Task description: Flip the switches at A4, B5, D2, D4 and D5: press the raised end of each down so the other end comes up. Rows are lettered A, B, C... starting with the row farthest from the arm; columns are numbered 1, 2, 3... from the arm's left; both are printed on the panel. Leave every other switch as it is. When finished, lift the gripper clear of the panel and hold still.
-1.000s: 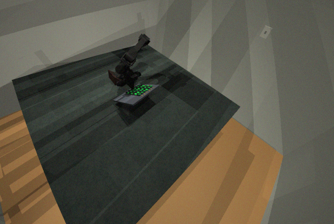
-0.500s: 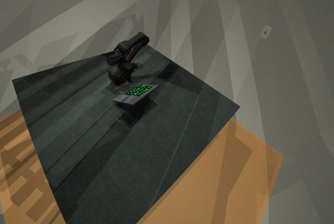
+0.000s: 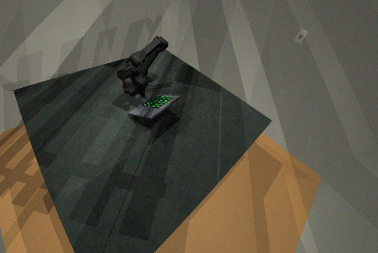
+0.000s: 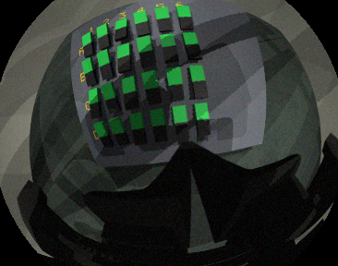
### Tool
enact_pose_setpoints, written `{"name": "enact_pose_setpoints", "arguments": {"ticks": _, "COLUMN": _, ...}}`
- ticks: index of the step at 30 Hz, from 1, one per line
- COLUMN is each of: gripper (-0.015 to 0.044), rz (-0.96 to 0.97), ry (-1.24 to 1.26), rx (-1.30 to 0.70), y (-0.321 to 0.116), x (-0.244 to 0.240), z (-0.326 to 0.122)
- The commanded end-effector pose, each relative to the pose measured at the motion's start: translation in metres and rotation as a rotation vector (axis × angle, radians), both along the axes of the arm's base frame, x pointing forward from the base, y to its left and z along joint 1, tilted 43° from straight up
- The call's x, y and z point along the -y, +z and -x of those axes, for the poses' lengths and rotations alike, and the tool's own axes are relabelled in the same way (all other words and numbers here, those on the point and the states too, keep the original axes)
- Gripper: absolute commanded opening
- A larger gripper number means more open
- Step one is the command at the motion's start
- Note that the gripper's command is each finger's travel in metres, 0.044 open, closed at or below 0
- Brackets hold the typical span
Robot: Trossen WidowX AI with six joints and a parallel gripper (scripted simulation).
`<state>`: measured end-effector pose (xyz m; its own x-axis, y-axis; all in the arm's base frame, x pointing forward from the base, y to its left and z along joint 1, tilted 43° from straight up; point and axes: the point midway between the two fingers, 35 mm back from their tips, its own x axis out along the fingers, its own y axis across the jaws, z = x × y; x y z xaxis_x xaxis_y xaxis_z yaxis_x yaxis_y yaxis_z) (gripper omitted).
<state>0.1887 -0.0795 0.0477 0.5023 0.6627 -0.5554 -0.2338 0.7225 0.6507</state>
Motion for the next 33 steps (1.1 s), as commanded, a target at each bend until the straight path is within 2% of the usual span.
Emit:
{"name": "enact_pose_setpoints", "arguments": {"ticks": 1, "gripper": 0.0000, "rz": -0.009, "ry": -0.011, "rx": 0.004, "y": -0.004, "x": -0.005, "z": -0.002}}
{"name": "enact_pose_setpoints", "arguments": {"ticks": 33, "gripper": 0.0000, "rz": -0.009, "ry": -0.011, "rx": 0.005, "y": -0.017, "x": -0.022, "z": -0.014}}
